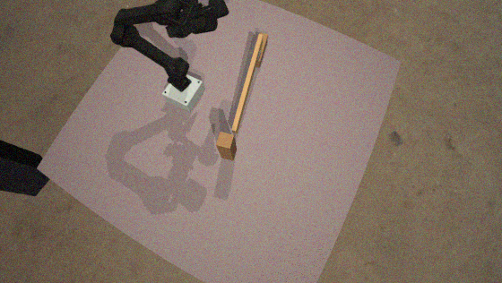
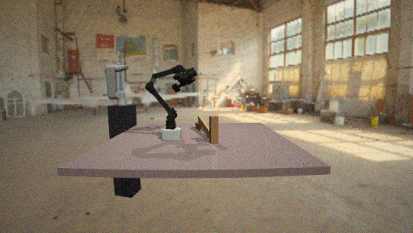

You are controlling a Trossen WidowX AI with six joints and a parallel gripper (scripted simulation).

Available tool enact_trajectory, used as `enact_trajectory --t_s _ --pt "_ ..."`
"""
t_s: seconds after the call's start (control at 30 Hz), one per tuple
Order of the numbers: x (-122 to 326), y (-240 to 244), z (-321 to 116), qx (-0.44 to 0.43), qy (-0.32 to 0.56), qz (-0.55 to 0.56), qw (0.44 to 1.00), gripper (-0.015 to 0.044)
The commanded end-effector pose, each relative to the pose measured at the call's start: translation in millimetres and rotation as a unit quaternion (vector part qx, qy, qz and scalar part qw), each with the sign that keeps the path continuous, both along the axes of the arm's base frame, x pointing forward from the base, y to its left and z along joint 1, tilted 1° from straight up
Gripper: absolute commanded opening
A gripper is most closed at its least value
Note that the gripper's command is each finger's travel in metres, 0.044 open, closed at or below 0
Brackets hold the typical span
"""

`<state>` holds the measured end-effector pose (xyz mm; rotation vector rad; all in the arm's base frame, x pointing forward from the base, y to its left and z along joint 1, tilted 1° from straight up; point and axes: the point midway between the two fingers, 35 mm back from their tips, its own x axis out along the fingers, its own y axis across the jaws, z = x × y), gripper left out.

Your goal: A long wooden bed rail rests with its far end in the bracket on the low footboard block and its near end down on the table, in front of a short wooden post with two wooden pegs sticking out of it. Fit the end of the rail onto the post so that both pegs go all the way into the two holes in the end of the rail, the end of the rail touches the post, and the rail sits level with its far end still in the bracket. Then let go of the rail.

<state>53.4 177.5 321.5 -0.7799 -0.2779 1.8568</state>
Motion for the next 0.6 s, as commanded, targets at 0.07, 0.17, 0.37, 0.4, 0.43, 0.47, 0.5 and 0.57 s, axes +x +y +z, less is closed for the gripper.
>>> enact_trajectory --t_s 0.07,0.17,0.37,0.4,0.43,0.47,0.5,0.57 --pt "10 1 -7 -0.016 -0.002 -0.011 1.0 0.044" --pt "40 3 -28 -0.064 -0.007 -0.045 0.997 0.044" --pt "117 -11 -92 -0.202 -0.02 -0.123 0.971 0.044" --pt "129 -15 -104 -0.227 -0.023 -0.133 0.965 0.044" --pt "140 -21 -116 -0.252 -0.025 -0.142 0.957 0.044" --pt "151 -27 -127 -0.277 -0.027 -0.15 0.949 0.044" --pt "161 -33 -139 -0.302 -0.029 -0.158 0.94 0.044" --pt "180 -48 -163 -0.351 -0.032 -0.171 0.92 0.044"
